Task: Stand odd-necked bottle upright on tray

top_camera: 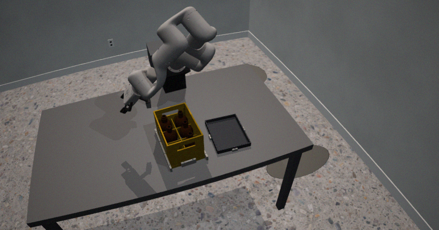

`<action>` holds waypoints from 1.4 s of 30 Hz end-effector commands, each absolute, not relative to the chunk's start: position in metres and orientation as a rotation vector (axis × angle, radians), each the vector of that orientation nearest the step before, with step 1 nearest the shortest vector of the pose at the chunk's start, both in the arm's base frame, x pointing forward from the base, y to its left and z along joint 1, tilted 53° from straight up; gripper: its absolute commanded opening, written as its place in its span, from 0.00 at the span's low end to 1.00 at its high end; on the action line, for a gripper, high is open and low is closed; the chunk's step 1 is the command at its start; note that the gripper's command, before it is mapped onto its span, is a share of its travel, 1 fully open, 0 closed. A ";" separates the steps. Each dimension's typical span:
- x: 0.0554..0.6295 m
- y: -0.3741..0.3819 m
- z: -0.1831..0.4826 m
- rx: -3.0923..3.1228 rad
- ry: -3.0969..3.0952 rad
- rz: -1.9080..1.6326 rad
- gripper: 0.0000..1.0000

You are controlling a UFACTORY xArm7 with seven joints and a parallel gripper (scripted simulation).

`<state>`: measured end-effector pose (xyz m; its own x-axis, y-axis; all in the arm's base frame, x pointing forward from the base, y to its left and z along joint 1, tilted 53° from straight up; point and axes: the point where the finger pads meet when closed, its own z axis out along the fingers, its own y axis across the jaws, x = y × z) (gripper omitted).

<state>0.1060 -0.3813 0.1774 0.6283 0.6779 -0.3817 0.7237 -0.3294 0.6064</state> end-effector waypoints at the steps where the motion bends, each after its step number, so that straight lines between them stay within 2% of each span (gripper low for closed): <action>1: 0.105 -0.382 0.178 2.072 1.092 -0.072 1.00; 4: 0.119 -0.350 0.177 2.154 1.033 0.114 1.00; 13: 0.136 -0.314 0.179 2.230 0.969 0.333 1.00; 28: 0.180 -0.216 0.211 2.352 0.820 0.964 1.00; 42: 0.186 -0.196 0.222 2.362 0.795 1.102 1.00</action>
